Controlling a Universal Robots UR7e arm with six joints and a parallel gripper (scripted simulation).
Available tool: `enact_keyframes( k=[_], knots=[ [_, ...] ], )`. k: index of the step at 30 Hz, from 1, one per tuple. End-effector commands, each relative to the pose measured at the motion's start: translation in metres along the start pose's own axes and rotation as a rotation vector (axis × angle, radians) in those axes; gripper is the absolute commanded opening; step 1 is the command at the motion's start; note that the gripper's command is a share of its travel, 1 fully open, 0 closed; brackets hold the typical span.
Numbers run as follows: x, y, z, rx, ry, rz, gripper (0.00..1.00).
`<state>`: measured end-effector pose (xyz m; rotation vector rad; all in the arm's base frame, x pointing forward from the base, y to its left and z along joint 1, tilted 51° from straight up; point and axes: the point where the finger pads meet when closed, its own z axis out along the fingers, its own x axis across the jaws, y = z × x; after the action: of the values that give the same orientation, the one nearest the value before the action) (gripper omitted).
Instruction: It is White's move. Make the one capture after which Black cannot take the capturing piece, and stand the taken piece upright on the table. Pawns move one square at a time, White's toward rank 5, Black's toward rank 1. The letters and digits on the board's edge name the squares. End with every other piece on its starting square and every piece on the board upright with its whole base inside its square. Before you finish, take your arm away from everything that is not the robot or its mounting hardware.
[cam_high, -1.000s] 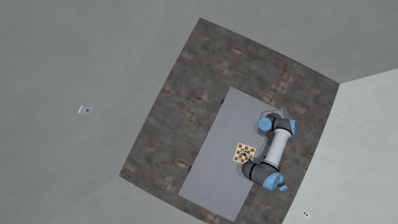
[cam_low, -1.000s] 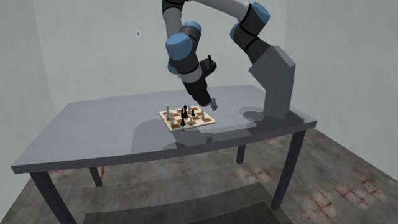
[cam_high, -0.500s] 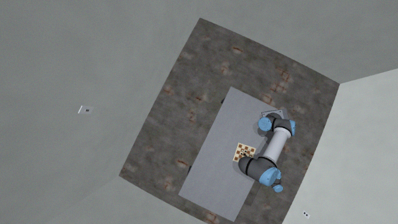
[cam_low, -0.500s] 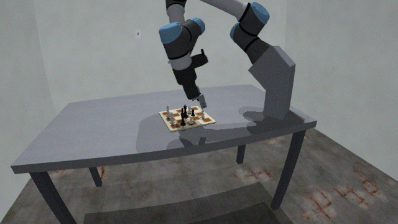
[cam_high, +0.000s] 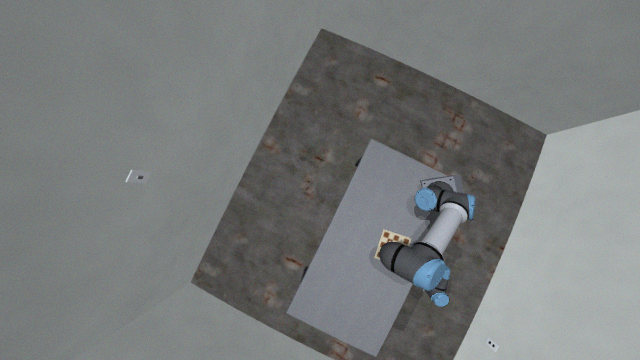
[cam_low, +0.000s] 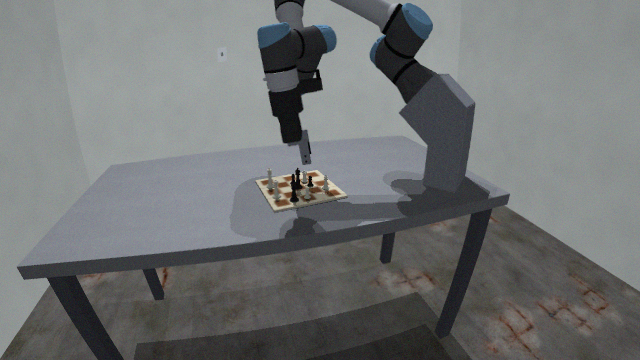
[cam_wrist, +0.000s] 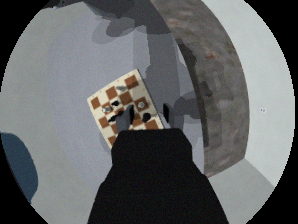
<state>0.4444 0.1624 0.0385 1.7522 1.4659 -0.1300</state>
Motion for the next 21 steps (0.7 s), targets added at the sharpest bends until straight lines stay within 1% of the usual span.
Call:
enact_keyframes(
  k=[1,5,10,21],
  knots=[
    [-0.007,0.012,-0.009,-0.053,0.055,0.066,1.0],
    [-0.013,0.02,-0.015,-0.085,0.085,0.109,1.0],
    [-0.019,0.027,-0.021,-0.113,0.109,0.145,1.0],
    [-0.023,0.032,-0.026,-0.134,0.127,0.171,1.0]
  ],
)
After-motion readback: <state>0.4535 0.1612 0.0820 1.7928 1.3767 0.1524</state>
